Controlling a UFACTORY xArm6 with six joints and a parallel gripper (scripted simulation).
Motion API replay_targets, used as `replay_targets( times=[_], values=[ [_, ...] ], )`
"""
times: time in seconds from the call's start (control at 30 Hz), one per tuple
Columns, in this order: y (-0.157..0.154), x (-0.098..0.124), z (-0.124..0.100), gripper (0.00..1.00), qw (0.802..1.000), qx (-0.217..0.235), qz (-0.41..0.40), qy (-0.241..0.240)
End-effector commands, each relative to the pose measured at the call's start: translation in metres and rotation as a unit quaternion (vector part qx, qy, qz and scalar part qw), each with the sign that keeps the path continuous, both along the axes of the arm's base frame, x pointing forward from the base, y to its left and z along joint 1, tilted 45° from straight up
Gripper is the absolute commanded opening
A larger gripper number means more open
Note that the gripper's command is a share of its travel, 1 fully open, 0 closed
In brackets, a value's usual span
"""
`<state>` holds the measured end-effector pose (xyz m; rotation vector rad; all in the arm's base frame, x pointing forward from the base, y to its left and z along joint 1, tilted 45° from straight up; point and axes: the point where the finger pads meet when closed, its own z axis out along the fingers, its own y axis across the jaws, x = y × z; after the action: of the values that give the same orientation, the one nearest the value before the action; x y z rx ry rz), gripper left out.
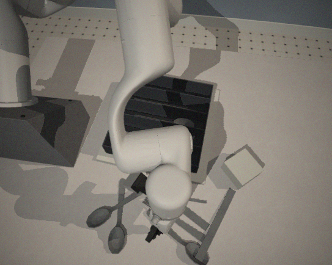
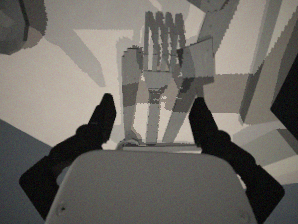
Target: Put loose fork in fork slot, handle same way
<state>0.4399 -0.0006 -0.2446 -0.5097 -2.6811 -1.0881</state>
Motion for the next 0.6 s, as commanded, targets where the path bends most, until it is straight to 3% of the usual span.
replay_targets(
  times=[0.0, 0.57],
  values=[
    [-0.0014, 0.0017, 0.0009, 1.0, 1.0, -0.001, -0.001, -0.002],
    [-0.0061, 0.002, 0.0057, 1.0, 1.0, -0.001, -0.001, -0.002]
  ],
)
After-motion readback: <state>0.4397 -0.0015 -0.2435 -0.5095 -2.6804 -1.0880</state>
